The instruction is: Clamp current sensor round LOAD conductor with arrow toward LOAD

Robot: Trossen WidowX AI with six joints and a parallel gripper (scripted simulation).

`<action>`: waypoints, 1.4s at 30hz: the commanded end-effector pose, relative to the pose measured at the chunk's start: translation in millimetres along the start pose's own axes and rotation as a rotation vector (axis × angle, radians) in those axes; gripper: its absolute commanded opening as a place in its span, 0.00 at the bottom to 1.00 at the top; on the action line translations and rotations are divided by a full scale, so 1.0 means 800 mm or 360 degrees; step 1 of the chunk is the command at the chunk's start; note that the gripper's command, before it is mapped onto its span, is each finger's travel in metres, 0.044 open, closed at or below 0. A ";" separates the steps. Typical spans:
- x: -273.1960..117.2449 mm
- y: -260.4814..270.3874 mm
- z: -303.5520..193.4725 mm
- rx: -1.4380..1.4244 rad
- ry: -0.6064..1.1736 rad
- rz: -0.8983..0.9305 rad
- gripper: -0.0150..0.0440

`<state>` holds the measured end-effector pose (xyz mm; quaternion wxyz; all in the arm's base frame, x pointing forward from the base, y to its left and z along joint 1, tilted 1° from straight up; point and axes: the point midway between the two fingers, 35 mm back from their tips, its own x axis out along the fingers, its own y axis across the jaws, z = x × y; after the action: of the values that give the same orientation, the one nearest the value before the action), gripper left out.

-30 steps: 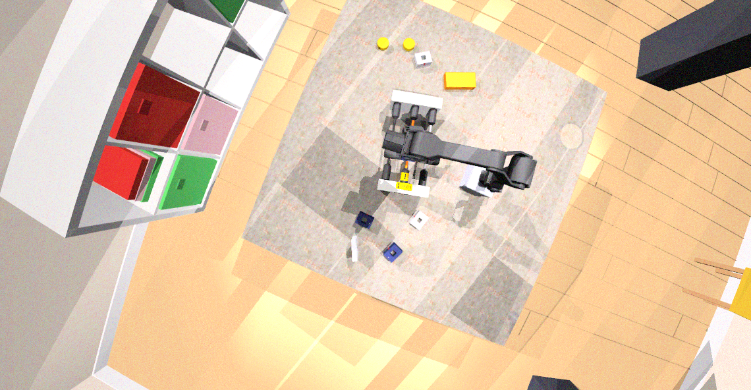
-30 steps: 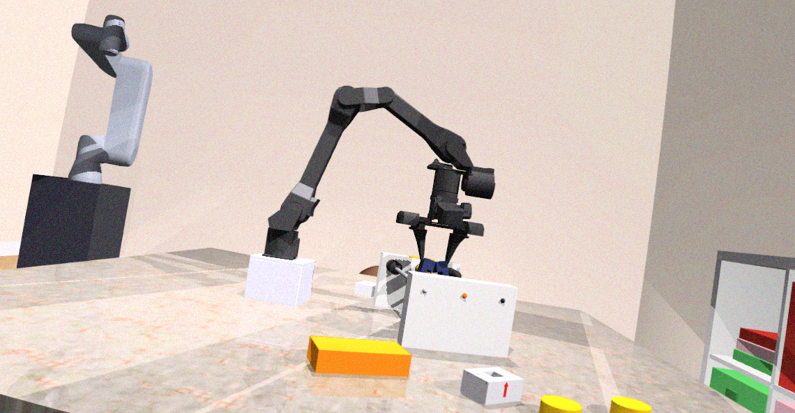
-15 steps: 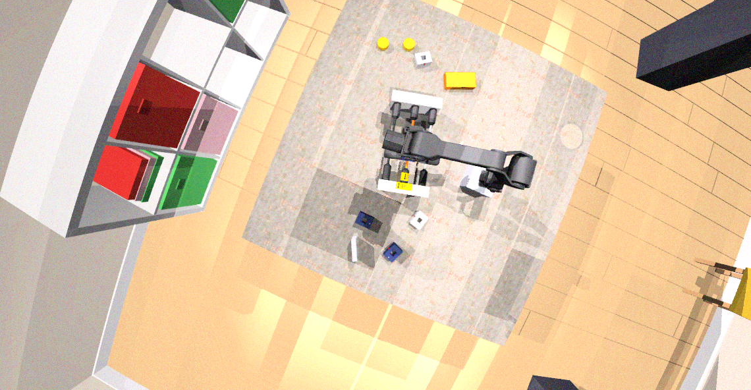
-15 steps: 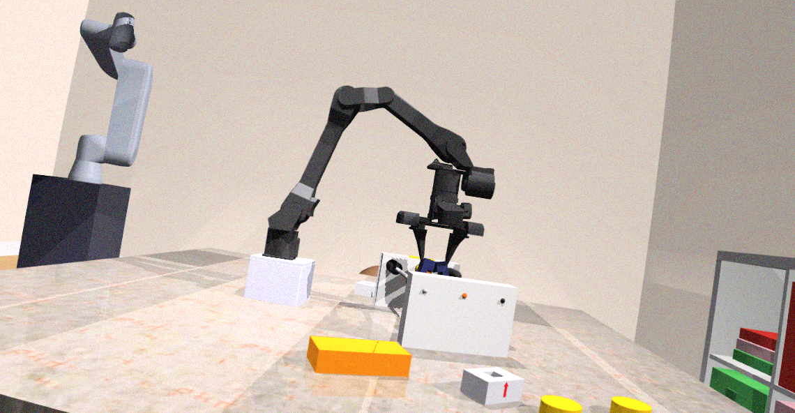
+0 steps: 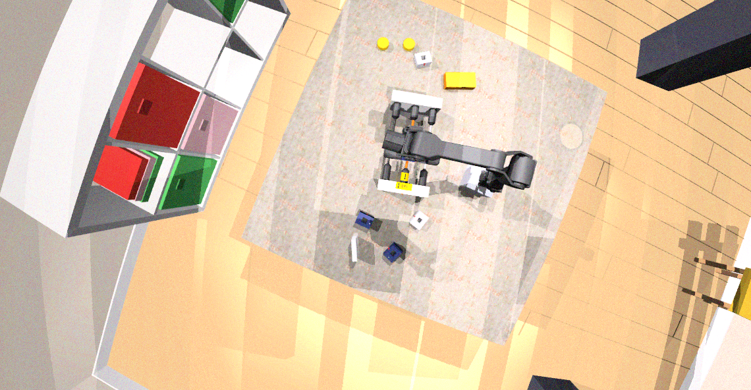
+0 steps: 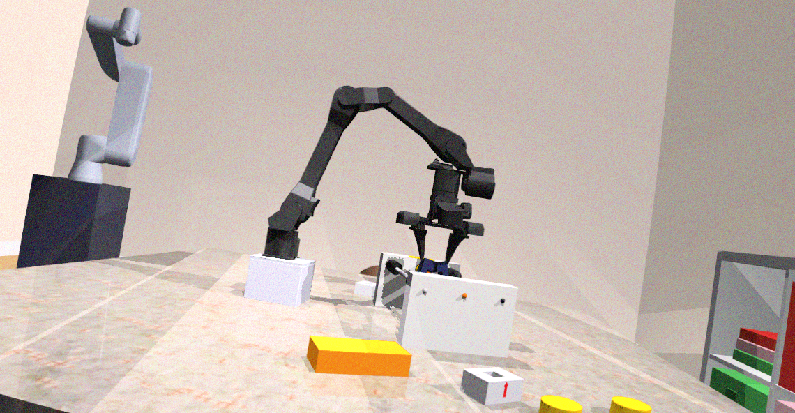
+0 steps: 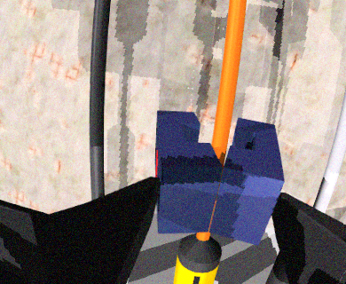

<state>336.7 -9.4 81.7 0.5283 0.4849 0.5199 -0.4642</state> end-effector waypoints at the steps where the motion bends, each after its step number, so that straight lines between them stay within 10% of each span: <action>1: -0.001 0.001 0.000 0.0000 0.0000 0.0003 0.74; 7: -0.001 0.001 0.000 0.0000 0.0000 0.0003 1.00; 42: 0.087 -0.002 0.002 0.0007 -0.0001 -0.0002 1.00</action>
<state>339.8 -10.1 18.5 0.5297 0.4868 0.5177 -0.4631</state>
